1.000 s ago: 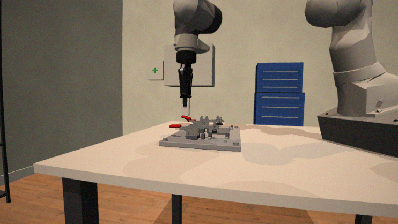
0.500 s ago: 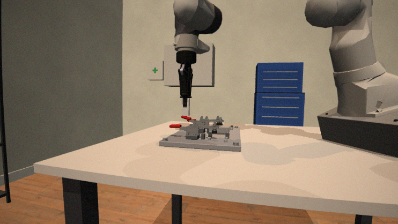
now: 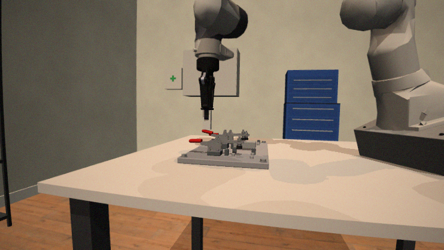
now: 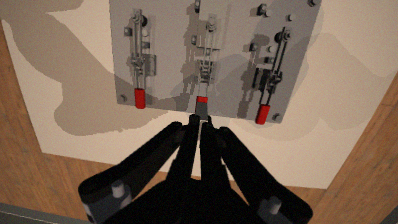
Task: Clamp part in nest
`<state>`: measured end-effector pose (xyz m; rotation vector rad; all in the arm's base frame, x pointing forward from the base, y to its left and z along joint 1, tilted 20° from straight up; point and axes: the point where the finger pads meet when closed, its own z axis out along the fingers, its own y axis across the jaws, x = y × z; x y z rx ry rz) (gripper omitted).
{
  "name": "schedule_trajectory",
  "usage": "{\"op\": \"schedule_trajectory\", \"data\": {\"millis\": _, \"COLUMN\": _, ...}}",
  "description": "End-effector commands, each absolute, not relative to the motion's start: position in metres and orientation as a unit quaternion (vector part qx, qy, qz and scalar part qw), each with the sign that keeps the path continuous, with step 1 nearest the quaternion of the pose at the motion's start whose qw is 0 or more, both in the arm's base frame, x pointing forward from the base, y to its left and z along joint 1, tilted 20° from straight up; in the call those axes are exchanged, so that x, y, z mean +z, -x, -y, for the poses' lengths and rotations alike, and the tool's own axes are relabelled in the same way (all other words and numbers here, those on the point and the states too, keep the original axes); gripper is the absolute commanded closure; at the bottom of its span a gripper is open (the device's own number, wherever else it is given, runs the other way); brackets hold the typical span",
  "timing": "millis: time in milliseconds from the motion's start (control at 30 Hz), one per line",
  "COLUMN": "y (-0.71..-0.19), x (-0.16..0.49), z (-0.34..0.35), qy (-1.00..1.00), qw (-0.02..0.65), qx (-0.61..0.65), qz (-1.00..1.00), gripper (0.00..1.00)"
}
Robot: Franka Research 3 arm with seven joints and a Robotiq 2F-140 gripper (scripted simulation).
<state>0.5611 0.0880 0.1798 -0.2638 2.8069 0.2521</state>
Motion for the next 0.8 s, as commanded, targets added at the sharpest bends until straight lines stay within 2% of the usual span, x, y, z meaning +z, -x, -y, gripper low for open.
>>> {"op": "schedule_trajectory", "data": {"millis": 0, "y": -0.5609, "x": 0.1787, "z": -0.0877, "qy": 0.089, "qw": 0.155, "qx": 0.088, "qz": -0.980, "gripper": 1.00}}
{"op": "schedule_trajectory", "data": {"millis": 767, "y": -0.5616, "x": 0.1764, "z": -0.0882, "qy": 0.089, "qw": 0.155, "qx": 0.088, "qz": -0.980, "gripper": 1.00}}
